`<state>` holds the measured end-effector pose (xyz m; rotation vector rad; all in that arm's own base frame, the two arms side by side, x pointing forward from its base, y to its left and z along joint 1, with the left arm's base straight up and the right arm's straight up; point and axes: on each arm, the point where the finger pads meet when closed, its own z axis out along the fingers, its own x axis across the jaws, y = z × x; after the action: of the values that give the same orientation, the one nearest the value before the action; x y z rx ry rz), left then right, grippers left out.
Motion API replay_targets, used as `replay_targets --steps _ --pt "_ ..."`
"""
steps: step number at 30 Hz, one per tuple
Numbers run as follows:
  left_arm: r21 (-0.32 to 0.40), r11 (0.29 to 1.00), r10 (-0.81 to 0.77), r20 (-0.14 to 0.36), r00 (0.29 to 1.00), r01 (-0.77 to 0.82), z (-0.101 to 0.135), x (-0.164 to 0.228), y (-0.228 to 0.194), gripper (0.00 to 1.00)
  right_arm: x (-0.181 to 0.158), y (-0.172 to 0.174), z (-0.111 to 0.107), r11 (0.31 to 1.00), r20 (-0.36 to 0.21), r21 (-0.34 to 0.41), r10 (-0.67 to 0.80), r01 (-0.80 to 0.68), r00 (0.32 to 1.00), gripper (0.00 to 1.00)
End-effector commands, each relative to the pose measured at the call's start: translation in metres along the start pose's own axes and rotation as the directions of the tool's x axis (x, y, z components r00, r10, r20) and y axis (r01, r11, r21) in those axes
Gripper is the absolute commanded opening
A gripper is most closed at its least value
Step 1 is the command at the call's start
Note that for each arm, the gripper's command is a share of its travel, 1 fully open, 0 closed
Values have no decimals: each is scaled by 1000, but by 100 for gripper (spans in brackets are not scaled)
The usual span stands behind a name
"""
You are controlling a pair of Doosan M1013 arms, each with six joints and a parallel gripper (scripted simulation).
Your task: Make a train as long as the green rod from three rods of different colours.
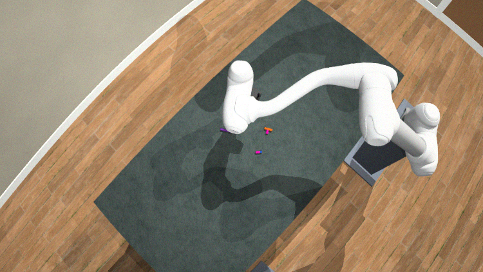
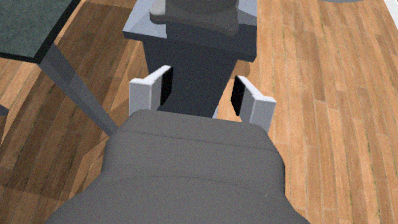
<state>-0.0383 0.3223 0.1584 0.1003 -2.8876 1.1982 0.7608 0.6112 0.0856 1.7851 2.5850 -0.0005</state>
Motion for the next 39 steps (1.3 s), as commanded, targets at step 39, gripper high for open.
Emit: replay_targets --steps 39 --pt "-1 1000 0 0 1000 0 0 0 0 100 0 0 45 1000 -1 -2 0 0 1000 54"
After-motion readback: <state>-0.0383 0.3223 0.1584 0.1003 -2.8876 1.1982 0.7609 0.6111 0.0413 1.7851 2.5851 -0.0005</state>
